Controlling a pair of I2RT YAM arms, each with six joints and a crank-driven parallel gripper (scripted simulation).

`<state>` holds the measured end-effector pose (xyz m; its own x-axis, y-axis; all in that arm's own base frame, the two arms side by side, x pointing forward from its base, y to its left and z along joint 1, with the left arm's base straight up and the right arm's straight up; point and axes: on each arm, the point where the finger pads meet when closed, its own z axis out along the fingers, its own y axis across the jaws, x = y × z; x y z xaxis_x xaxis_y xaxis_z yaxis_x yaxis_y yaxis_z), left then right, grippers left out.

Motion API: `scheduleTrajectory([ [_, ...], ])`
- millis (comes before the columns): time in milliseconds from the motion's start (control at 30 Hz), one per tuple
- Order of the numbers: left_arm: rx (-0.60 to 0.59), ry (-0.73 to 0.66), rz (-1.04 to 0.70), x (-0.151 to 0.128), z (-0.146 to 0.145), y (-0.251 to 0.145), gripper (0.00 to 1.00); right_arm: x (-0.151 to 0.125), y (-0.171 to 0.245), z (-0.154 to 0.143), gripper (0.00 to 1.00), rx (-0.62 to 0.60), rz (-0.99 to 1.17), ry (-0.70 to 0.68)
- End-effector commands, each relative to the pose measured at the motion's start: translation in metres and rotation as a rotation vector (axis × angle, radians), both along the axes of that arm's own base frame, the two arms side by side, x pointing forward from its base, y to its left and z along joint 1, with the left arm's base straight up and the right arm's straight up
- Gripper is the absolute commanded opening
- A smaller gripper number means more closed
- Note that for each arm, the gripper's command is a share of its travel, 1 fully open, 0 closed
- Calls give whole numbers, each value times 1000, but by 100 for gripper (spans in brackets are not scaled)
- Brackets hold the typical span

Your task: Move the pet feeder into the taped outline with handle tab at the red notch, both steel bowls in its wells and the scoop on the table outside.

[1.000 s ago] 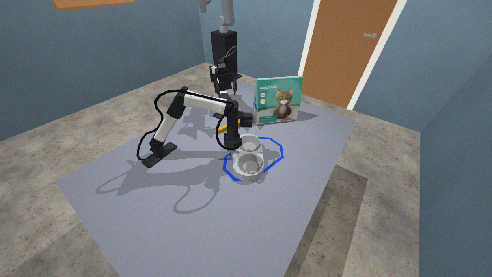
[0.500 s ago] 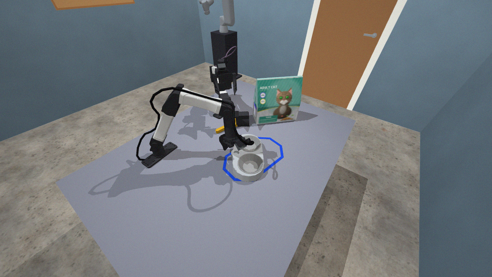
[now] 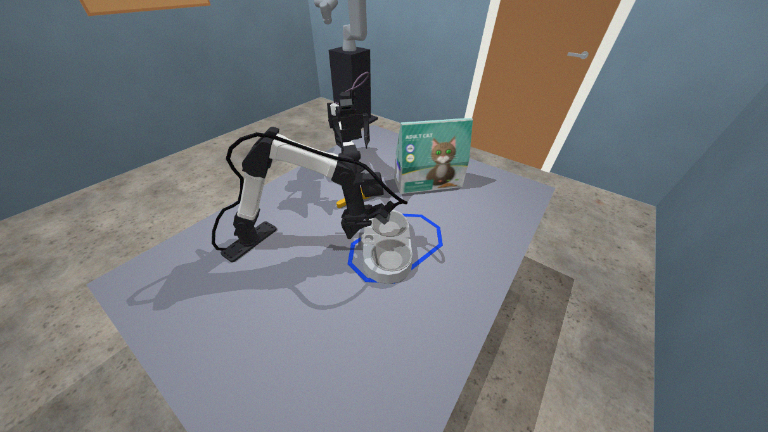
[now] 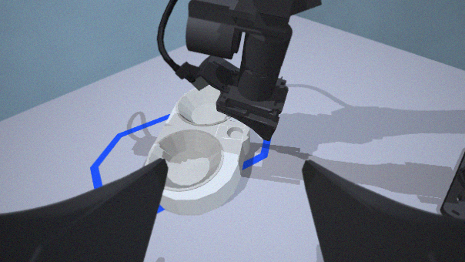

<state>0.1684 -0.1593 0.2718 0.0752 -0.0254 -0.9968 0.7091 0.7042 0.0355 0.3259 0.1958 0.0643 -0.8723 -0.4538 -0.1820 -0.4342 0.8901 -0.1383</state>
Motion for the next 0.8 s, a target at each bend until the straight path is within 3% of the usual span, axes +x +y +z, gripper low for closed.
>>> scheduleTrajectory([
  [0, -1, -4, 3, 0, 1, 1, 95, 13, 5, 21, 39, 57, 302, -91],
  [267, -1, -4, 3, 0, 1, 1, 95, 20, 1, 19, 39, 3, 689, -145],
  [333, -1, -4, 3, 0, 1, 1, 95, 20, 1, 19, 39, 3, 689, -145],
  [767, -1, -4, 3, 0, 1, 1, 95, 34, 6, 22, 39, -140, 1345, -287],
])
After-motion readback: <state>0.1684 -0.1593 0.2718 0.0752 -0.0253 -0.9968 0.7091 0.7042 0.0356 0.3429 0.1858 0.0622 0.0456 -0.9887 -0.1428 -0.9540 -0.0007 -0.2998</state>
